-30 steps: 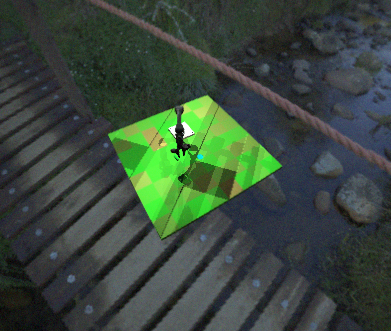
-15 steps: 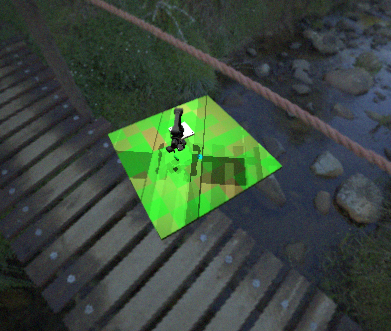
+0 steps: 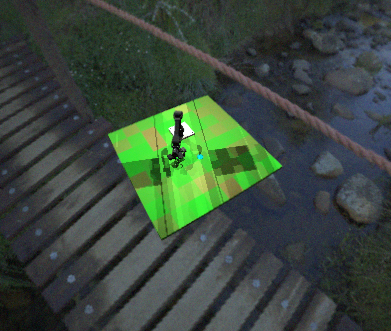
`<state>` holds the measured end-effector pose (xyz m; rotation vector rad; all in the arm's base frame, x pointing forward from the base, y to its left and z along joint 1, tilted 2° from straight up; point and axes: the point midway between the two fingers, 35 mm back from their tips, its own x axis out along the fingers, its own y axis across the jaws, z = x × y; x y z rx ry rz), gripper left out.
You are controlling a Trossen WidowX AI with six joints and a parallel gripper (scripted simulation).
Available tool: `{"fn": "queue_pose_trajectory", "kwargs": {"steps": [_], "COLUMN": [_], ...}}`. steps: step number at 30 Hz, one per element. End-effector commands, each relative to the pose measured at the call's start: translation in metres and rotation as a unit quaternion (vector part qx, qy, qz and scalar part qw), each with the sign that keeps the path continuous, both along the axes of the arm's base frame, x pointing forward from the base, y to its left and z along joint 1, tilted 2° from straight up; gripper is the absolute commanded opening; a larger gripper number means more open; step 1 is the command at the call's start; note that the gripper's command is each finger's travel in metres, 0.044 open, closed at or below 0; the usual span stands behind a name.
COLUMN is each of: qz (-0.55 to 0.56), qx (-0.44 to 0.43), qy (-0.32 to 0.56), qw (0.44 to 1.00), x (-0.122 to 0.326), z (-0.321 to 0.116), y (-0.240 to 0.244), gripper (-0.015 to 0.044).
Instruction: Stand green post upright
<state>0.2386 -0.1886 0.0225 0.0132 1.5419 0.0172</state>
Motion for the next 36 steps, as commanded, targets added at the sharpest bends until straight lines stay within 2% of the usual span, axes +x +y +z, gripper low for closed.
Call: {"fn": "queue_pose_trajectory", "kwargs": {"steps": [1, 5, 11, 36], "qz": [-0.002, -0.002, -0.002, -0.002], "qx": [-0.003, -0.003, -0.003, -0.003], "qy": [0.0, 0.0, -0.001, -0.001], "qw": [1.0, 1.0, 1.0, 1.0], "x": [0.0, 0.0, 0.0, 0.002], "z": [-0.001, -0.001, 0.003, 0.08], "y": [0.0, 0.0, -0.001, -0.005], "gripper": [0.0128, 0.0023, 0.0023, 0.0023]}}
